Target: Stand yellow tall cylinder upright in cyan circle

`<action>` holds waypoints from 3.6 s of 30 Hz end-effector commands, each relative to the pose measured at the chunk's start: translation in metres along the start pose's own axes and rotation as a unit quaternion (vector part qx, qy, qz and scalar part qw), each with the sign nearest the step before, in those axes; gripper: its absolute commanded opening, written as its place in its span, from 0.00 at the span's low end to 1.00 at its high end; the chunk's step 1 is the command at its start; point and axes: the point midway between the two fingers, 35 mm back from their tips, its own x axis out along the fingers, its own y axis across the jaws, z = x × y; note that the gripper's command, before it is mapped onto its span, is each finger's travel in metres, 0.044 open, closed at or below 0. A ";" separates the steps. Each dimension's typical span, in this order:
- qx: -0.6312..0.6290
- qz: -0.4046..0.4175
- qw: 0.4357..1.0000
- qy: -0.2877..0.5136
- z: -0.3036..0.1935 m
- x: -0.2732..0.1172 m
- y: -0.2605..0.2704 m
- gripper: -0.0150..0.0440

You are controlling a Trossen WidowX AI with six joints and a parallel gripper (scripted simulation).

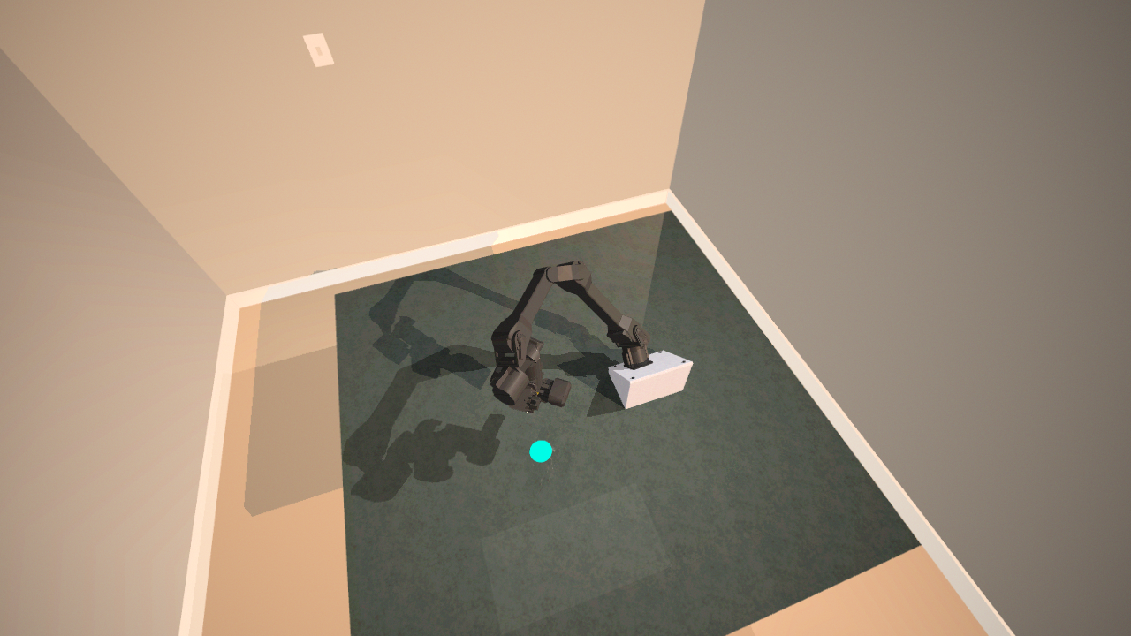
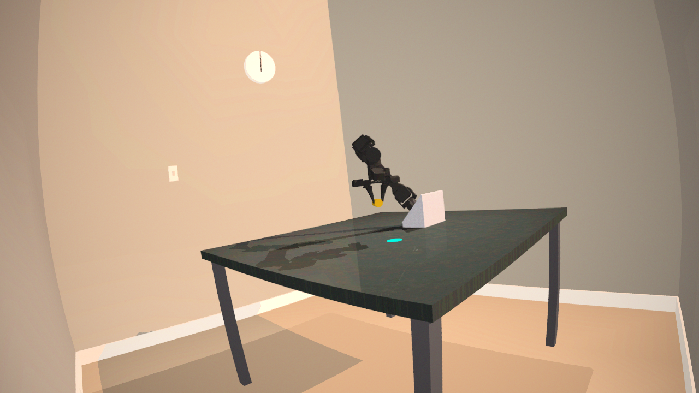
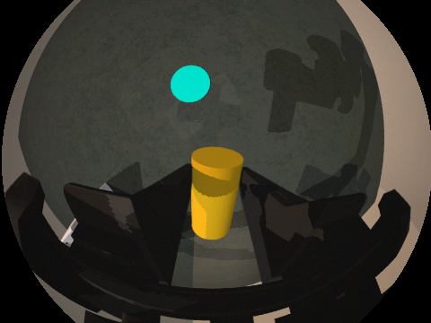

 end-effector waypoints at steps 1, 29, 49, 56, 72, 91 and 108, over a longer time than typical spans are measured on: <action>-0.018 0.002 1.000 -0.002 0.010 -0.002 0.004 0.43; -0.127 0.008 0.992 0.003 0.068 0.003 0.036 0.43; -0.113 0.061 0.991 -0.045 0.070 0.015 0.040 0.43; -0.109 0.078 0.989 -0.064 0.071 0.019 0.042 0.43; -0.099 0.113 0.983 -0.109 0.074 0.026 0.044 0.43; -0.089 0.149 0.971 -0.167 0.077 0.033 0.046 0.43; -0.082 0.173 0.956 -0.221 0.079 0.037 0.046 0.43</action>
